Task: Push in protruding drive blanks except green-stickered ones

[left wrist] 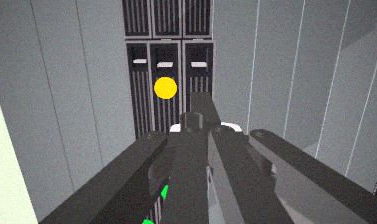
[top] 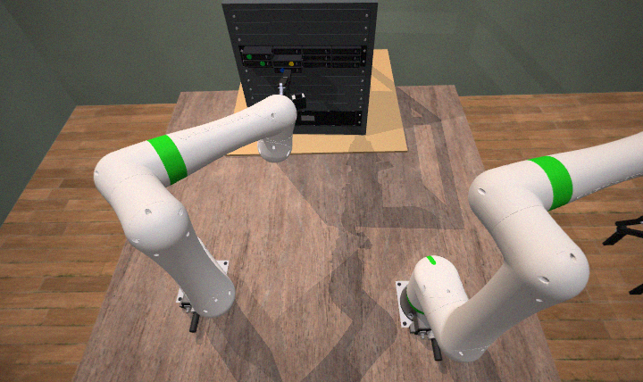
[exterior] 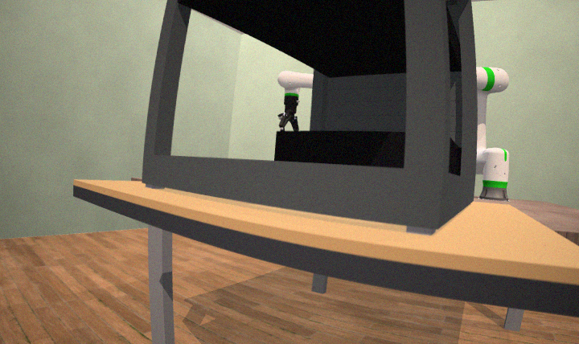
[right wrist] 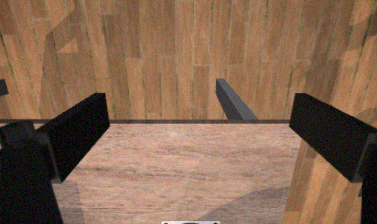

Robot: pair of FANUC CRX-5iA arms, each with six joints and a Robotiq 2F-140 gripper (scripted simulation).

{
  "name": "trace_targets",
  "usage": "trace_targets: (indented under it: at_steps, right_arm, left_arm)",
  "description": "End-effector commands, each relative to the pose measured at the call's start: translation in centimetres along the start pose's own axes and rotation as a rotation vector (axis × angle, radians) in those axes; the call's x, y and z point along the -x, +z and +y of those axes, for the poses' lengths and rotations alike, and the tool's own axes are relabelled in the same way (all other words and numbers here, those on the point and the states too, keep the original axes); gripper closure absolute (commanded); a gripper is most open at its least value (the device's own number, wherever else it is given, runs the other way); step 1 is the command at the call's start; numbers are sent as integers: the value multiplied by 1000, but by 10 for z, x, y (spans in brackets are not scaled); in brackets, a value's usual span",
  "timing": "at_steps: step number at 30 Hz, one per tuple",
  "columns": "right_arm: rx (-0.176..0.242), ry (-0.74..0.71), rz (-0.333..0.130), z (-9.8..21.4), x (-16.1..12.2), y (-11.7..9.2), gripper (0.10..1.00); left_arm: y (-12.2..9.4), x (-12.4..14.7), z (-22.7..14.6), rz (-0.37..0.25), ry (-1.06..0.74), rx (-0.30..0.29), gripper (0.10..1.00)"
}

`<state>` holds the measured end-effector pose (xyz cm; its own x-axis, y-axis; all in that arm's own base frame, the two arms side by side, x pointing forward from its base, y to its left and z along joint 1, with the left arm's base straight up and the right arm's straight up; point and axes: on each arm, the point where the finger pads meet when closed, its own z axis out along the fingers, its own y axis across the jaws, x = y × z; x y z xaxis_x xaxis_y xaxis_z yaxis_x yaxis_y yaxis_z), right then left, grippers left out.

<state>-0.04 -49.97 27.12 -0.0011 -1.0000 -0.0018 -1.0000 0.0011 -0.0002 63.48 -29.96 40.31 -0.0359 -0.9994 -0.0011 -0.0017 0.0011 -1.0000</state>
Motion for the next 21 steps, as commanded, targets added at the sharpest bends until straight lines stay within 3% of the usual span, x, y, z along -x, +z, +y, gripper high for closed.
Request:
trace_targets:
  at_steps: [1,21]
  right_arm:
    - [0,0,2,0,0,-1,98]
    - [0,0,2,0,0,-1,98]
  left_arm:
    - [0,0,-1,0,-1,-2,999]
    - [6,0,-1,0,-1,-2,999]
